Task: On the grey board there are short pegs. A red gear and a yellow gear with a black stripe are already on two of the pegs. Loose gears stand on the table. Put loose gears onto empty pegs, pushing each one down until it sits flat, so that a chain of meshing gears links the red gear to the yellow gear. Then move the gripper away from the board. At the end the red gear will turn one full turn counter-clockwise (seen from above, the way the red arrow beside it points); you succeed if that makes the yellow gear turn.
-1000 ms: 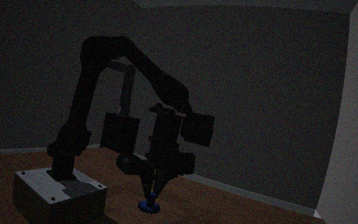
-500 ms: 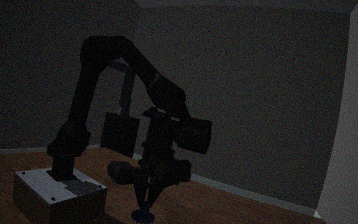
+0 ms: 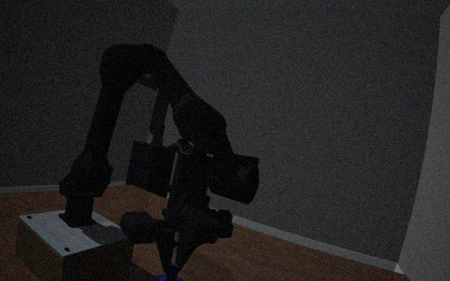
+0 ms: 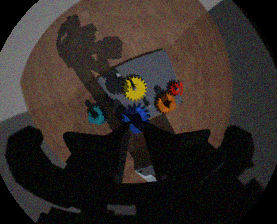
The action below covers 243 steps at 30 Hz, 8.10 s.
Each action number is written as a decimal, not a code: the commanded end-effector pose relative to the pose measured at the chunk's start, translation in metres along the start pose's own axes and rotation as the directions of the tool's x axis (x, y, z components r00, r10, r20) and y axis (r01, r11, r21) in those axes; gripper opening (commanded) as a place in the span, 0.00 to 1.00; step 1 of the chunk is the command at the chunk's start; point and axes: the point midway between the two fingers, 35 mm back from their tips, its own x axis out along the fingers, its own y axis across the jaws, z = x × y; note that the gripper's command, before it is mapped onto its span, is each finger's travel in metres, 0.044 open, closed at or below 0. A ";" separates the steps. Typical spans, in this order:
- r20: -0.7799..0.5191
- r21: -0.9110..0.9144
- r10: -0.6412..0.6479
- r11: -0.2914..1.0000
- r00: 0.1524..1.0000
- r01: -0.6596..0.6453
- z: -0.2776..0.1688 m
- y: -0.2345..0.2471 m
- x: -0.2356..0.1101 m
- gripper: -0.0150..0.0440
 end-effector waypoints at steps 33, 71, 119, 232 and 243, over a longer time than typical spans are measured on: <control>0.005 0.284 0.003 0.959 1.000 -0.005 0.013 -0.038 0.013 0.25; 0.005 0.830 0.003 0.557 1.000 -0.006 0.014 -0.037 0.018 0.25; 0.005 0.821 0.003 0.571 1.000 -0.006 0.013 -0.037 0.061 0.25; -0.013 0.857 0.028 0.515 1.000 -0.003 -0.183 0.186 -0.075 1.00; -0.013 0.857 0.028 0.515 1.000 -0.003 -0.183 0.186 -0.075 1.00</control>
